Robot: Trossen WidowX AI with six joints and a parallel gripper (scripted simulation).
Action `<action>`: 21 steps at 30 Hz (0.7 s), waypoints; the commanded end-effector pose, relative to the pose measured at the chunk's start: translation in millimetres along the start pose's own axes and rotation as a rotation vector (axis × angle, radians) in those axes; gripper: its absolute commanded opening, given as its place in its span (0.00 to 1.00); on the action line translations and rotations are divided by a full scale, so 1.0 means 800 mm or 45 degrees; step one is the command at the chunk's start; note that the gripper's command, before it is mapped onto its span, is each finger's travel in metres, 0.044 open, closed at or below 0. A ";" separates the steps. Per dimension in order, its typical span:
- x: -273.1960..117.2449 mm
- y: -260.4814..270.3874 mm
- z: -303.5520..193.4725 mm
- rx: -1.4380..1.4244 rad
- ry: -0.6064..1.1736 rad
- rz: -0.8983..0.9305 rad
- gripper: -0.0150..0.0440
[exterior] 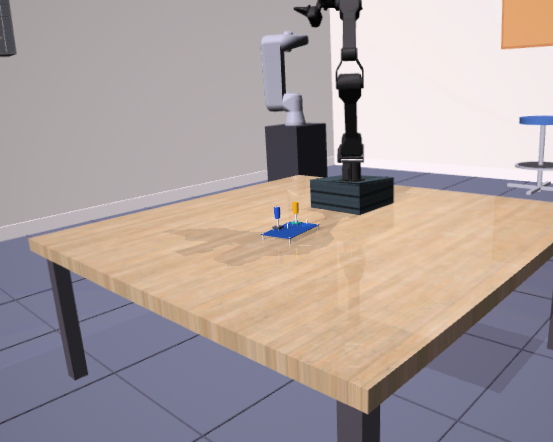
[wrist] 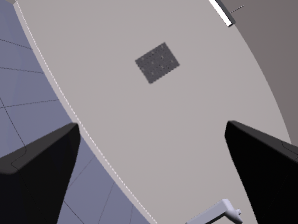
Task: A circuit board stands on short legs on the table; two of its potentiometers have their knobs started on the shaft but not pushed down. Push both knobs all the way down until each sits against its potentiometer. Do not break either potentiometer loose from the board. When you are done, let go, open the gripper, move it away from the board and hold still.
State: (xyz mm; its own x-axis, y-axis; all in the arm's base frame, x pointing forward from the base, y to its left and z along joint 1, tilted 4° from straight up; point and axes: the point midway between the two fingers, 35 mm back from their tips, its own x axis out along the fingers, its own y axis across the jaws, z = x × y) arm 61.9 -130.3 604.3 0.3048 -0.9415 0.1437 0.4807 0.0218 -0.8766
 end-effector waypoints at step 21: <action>0.082 0.041 -0.086 0.690 -0.141 0.328 0.25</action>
State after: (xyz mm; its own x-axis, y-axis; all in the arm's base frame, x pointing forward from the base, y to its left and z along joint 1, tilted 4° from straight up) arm 37.6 -194.1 568.1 0.4961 -0.8656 0.0679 0.7007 0.3530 -0.6200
